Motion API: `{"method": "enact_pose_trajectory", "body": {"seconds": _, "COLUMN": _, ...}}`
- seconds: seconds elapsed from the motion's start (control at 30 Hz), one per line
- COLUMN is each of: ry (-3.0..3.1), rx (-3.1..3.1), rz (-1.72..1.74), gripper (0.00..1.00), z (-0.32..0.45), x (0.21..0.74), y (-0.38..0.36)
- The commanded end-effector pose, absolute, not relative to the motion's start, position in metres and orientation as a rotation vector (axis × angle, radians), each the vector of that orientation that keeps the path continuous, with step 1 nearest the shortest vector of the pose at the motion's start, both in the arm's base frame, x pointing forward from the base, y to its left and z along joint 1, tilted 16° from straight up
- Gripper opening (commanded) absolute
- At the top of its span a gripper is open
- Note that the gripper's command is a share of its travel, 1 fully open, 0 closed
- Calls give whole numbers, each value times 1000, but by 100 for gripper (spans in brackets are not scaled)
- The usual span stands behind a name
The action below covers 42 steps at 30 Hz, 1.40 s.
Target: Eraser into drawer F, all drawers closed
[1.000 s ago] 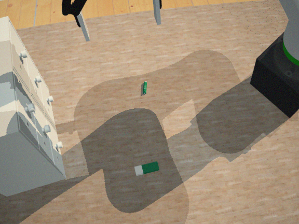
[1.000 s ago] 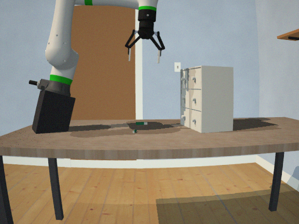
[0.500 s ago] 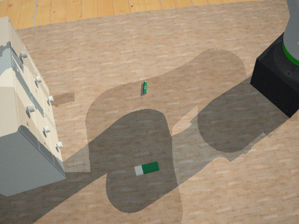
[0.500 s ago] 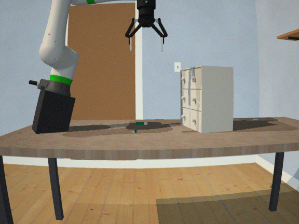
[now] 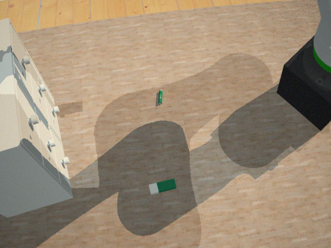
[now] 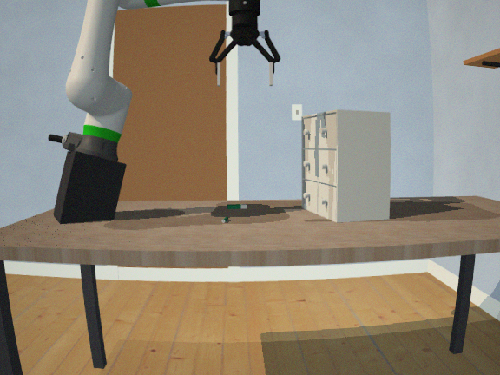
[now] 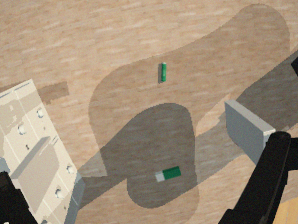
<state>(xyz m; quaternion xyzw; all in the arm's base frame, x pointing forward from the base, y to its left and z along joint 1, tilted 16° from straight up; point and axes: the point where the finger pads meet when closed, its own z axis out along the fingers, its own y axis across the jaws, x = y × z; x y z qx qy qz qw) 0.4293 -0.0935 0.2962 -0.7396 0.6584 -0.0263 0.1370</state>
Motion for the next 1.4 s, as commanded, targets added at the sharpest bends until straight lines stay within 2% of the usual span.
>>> {"method": "enact_pose_trajectory", "body": {"seconds": 0.0, "ry": 1905, "rx": -2140, "rz": -77, "gripper": 100, "z": 296, "x": 429, "y": -94}}
{"method": "enact_pose_trajectory", "body": {"seconds": 0.97, "ry": 2019, "rx": -2030, "rz": -55, "gripper": 100, "z": 288, "x": 436, "y": -89}}
{"method": "enact_pose_trajectory", "body": {"seconds": 1.37, "ry": 2261, "rx": -1754, "rz": -3, "gripper": 100, "z": 267, "x": 452, "y": -77}}
